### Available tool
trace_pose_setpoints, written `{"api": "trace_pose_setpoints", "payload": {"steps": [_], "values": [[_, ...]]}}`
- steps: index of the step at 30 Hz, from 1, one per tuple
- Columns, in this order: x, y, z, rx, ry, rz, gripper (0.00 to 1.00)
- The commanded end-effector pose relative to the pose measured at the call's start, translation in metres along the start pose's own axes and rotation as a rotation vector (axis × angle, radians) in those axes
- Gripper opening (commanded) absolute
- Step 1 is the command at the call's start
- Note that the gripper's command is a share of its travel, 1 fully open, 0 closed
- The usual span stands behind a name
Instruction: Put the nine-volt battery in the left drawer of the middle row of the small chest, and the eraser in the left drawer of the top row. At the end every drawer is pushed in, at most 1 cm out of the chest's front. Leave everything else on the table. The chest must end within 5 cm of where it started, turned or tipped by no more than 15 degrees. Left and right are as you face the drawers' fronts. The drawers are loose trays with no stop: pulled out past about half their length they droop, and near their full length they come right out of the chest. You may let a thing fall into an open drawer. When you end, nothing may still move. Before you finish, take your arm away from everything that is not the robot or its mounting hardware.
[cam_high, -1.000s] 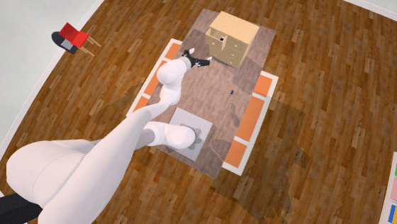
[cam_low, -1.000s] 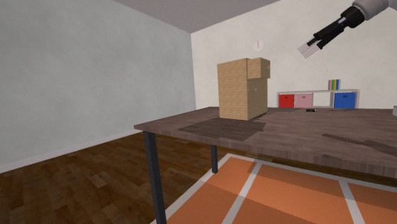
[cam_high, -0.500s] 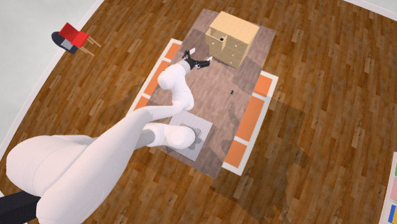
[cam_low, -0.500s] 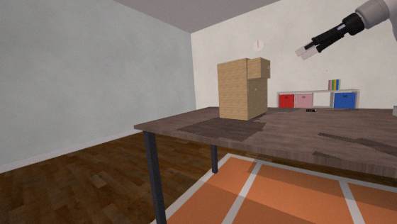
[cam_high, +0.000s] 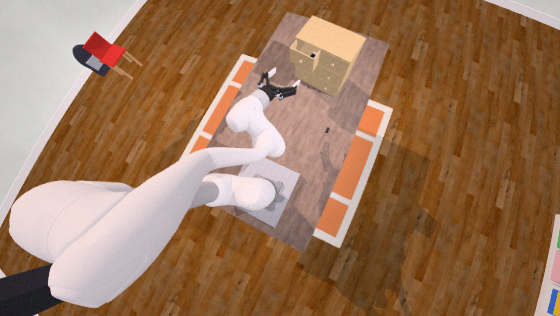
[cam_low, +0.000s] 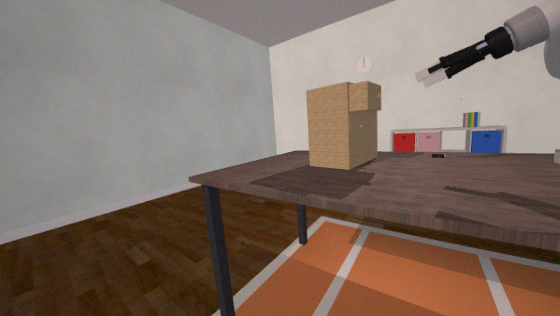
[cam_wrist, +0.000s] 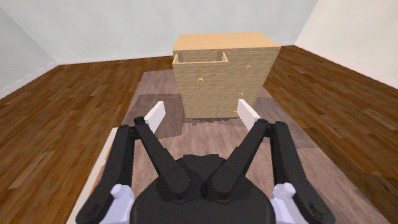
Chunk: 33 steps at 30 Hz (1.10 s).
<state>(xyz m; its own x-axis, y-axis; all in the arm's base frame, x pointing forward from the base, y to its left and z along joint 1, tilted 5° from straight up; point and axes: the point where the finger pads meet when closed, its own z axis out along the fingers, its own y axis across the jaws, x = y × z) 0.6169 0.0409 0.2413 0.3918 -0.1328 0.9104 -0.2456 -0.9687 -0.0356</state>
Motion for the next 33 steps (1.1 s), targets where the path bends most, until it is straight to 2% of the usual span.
{"api": "trace_pose_setpoints", "payload": {"steps": [1,7,8,33], "values": [[-0.0001,0.0,0.0003,0.001,0.003,0.0,1.0],[-0.0002,0.0,0.0003,0.001,0.003,0.0,1.0],[-0.0002,0.0,0.0003,0.001,0.003,0.0,0.0],[0.0,-0.0001,0.0026,0.001,0.003,0.0,0.0]]}}
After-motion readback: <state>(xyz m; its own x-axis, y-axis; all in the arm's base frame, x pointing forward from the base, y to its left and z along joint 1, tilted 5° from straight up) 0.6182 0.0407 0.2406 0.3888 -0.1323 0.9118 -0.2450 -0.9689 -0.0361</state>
